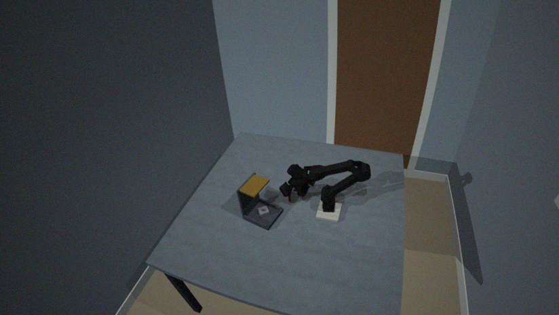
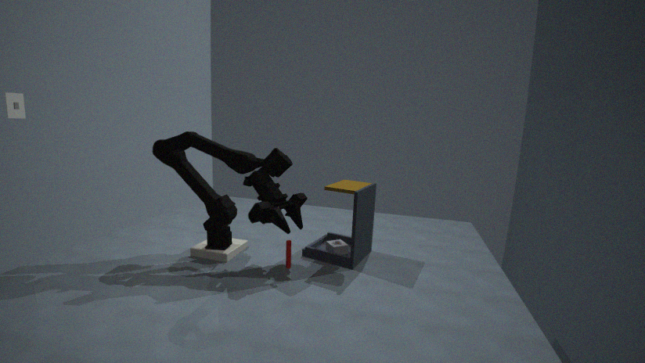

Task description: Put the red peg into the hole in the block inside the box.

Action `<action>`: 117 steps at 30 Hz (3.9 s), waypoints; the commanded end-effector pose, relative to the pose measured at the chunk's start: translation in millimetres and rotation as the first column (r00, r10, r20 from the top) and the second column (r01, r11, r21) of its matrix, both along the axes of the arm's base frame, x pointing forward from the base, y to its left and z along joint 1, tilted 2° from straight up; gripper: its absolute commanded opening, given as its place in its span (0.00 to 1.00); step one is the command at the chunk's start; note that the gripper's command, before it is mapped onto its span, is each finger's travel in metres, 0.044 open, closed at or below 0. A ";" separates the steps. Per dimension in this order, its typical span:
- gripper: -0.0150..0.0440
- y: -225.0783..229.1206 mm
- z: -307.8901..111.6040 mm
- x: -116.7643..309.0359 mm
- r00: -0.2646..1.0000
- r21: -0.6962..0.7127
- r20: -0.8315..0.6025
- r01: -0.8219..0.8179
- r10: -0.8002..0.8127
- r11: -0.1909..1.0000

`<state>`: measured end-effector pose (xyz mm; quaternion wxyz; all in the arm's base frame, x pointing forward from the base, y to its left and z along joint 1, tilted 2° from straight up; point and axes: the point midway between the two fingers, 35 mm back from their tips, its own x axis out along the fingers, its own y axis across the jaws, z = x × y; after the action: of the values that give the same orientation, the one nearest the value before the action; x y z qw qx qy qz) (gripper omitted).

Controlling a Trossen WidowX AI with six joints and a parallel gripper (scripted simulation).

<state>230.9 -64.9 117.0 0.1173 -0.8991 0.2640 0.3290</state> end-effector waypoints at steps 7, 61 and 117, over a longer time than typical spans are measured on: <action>0.63 0.3 -2.3 1.4 1.000 0.000 0.001 -0.005 0.005 1.000; 0.31 4.3 -69.4 2.4 1.000 0.002 -0.001 -0.010 0.010 1.000; 0.25 26.0 -12.6 21.8 1.000 0.013 -0.008 -0.030 0.031 0.999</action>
<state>248.2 -41.5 99.9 0.1149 -0.8991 0.2483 0.3417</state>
